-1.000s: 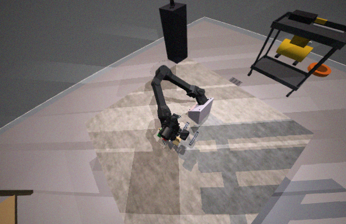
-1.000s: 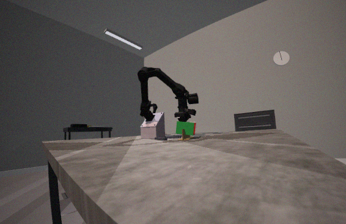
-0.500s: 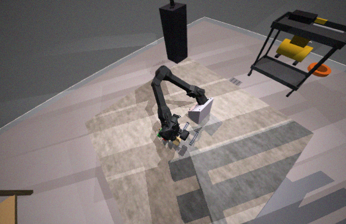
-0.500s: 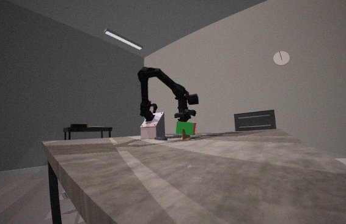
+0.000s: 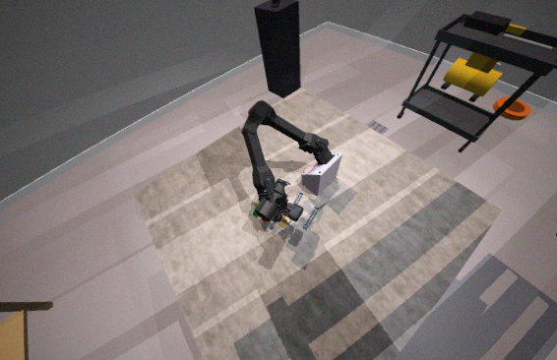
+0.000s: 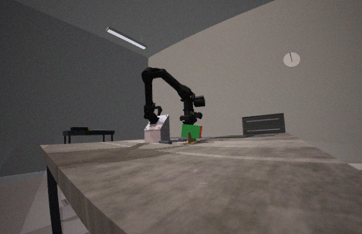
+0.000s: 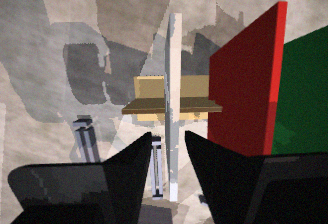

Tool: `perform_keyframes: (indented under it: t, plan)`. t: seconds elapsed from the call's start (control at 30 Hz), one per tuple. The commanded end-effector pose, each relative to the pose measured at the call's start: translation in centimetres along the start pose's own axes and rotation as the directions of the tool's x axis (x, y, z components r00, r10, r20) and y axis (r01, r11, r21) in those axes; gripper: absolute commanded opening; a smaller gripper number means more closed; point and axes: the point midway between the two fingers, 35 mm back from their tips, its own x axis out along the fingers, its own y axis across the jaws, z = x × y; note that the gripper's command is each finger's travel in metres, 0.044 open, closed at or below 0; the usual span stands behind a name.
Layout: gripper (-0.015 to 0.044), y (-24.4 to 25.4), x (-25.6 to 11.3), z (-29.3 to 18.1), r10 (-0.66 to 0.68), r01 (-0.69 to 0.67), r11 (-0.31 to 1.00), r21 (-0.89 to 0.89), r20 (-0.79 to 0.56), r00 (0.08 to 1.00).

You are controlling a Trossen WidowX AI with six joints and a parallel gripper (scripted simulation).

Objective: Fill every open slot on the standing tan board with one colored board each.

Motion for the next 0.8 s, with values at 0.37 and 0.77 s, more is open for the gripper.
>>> perform_keyframes:
  t: [0.37,0.77]
  plan:
    - [0.0164,0.2,-7.7,0.4,0.001,-0.001,1.000,-0.002,0.002,1.000]
    - [0.0164,0.2,-7.7,0.4,0.001,-0.001,1.000,-0.002,0.002,1.000]
